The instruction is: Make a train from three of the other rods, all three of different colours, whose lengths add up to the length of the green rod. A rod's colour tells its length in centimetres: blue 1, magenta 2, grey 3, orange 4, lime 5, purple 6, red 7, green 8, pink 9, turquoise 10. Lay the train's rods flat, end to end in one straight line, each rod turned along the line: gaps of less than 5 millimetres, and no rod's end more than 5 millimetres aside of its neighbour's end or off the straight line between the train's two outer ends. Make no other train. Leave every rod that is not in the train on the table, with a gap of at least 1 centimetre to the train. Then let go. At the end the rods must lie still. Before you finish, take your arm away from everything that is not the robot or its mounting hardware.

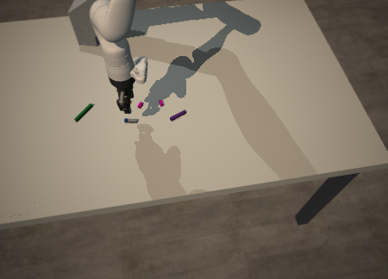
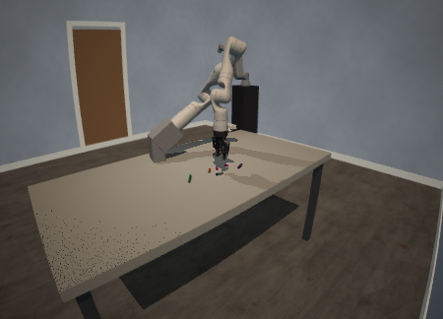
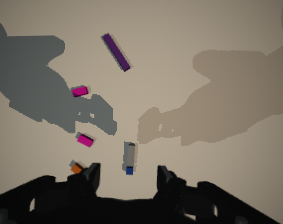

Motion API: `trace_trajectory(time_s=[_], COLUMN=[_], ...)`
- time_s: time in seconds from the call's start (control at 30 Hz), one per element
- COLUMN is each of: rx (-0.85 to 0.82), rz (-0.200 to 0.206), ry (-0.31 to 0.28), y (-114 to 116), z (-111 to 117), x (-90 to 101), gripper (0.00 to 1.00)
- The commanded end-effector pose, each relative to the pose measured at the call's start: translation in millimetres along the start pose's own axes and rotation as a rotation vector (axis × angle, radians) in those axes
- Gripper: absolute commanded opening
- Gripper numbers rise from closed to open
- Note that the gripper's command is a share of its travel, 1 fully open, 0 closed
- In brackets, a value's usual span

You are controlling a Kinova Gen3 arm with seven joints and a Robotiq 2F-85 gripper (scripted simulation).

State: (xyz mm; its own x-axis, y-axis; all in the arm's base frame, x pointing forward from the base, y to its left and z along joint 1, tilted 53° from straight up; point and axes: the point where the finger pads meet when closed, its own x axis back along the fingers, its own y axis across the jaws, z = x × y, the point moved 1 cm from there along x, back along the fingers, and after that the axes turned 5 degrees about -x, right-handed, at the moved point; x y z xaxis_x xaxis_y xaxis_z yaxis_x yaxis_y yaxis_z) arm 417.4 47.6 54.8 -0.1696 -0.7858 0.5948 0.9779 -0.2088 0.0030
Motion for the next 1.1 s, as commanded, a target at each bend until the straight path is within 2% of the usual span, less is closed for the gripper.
trace_trajectory(time_s=[0.0, 0.27, 0.6, 1.07], rx=[-0.007, 0.012, 0.179, 0.745], rz=[-0.005, 0.001, 0.01, 0.013], ry=[0.0, 0.0, -0.014, -0.01], y=[2, -2, -17, -55], z=[0, -2, -18, -38], x=[3.4, 2.1, -4.2, -16.3], gripper=[1.0, 1.0, 1.0, 1.0])
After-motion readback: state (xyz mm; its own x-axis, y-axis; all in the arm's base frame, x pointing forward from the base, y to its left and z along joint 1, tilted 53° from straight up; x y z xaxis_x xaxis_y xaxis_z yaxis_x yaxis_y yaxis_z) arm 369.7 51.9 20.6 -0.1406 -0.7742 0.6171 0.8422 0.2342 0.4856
